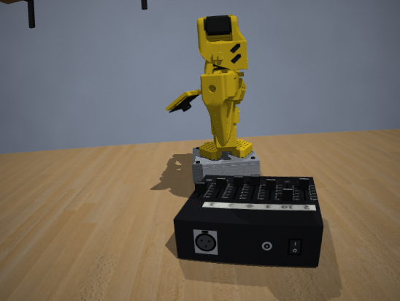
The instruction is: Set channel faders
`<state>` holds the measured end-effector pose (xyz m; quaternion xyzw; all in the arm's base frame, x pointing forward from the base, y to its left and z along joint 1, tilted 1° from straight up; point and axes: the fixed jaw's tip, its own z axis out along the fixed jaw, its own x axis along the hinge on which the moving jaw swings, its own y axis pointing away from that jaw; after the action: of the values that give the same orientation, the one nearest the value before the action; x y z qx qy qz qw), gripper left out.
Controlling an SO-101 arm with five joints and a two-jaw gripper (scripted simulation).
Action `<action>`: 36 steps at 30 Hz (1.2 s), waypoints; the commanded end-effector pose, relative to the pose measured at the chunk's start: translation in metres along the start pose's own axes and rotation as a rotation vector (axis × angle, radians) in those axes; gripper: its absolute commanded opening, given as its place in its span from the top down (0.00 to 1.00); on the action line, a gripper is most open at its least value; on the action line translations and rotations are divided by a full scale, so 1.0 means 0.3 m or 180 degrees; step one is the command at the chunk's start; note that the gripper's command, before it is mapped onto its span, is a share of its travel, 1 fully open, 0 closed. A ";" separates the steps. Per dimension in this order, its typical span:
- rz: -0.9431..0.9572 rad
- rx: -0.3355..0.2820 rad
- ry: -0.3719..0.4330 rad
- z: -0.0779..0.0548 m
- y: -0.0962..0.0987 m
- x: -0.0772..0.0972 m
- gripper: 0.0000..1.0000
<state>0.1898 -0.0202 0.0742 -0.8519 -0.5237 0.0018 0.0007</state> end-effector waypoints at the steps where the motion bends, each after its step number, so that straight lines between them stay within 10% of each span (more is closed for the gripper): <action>1: 0.0241 -0.0026 0.0013 -0.008 0.014 -0.051 1.00; 20: 0.2231 -0.0062 0.0012 -0.043 -0.002 -0.440 1.00; 36: 0.2881 -0.0073 0.0006 -0.054 -0.059 -0.555 1.00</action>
<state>0.1011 -0.1597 0.0881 -0.9949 -0.1010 -0.0030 -0.0067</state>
